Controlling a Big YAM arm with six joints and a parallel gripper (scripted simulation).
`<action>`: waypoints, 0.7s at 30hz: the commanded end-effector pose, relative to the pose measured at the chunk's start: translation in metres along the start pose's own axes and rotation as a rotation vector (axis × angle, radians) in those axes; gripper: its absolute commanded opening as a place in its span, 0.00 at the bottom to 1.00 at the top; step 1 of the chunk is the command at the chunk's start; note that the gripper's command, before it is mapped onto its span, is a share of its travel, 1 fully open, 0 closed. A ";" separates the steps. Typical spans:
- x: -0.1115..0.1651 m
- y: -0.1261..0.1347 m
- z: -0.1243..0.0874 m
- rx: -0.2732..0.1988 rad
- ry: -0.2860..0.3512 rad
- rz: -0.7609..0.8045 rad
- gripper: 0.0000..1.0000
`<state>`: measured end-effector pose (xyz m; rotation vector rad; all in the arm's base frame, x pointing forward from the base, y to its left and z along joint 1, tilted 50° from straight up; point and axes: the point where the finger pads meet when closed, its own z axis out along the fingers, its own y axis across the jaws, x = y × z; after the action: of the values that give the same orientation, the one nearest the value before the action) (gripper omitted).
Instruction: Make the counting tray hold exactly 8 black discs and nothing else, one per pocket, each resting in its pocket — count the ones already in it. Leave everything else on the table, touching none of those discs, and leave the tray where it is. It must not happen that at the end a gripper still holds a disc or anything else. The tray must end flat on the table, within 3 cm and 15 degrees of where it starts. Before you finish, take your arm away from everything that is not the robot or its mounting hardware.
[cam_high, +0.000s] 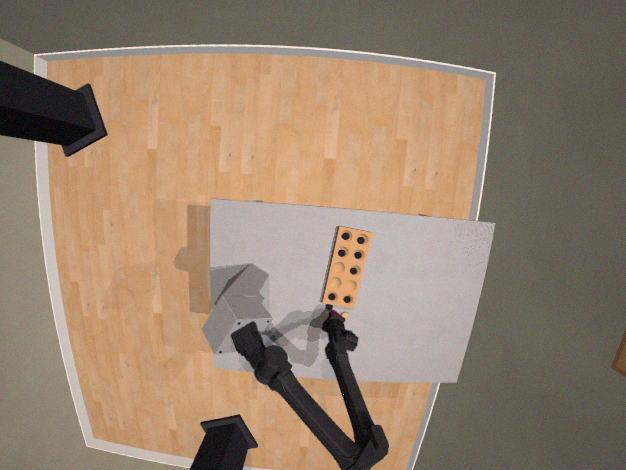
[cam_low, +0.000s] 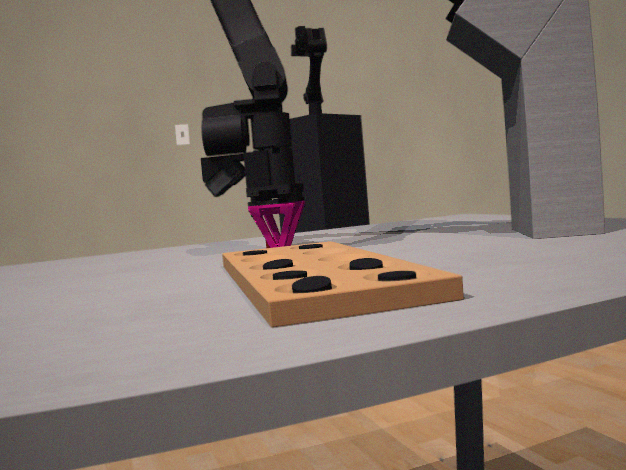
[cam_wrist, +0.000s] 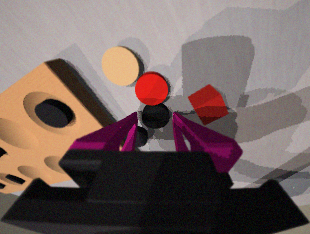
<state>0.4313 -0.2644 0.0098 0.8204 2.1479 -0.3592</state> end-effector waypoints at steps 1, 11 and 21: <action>-0.002 -0.005 0.005 0.005 -0.008 -0.005 0.44; 0.001 -0.006 0.005 0.005 -0.004 -0.006 0.44; 0.000 -0.006 0.005 0.005 -0.005 -0.006 0.00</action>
<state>0.4321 -0.2650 0.0091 0.8201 2.1481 -0.3592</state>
